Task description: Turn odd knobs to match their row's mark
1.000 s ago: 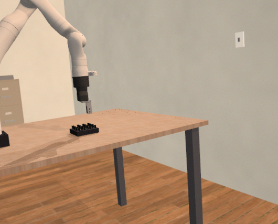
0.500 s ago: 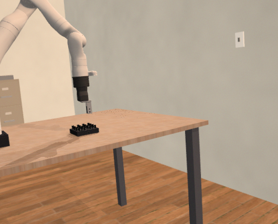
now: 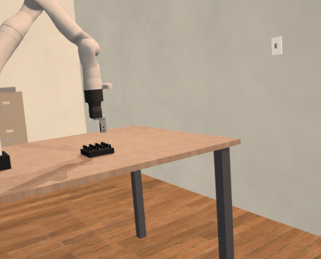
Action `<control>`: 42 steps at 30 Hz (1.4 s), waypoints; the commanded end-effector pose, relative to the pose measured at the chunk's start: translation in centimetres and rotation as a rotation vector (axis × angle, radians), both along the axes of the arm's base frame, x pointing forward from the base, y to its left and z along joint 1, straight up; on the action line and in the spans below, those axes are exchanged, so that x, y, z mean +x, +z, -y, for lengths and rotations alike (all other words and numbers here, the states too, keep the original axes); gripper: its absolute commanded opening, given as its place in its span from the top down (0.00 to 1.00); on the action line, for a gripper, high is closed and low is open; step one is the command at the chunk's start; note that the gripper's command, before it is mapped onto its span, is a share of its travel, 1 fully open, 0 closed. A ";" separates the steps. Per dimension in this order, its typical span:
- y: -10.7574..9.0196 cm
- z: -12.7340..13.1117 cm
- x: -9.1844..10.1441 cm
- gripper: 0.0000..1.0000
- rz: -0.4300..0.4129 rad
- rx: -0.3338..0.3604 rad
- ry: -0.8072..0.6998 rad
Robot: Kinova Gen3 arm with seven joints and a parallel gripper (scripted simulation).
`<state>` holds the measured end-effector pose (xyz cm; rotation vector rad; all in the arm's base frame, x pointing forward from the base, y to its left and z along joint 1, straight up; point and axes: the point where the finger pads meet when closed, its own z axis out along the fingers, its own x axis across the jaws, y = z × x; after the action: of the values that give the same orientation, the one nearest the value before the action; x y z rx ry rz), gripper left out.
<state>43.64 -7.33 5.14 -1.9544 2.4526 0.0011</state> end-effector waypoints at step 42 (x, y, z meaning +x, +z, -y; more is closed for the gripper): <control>-3.9 -0.1 0.0 0.54 -0.001 0.000 -0.001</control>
<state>43.63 -7.18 1.26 -1.9547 2.4531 0.0018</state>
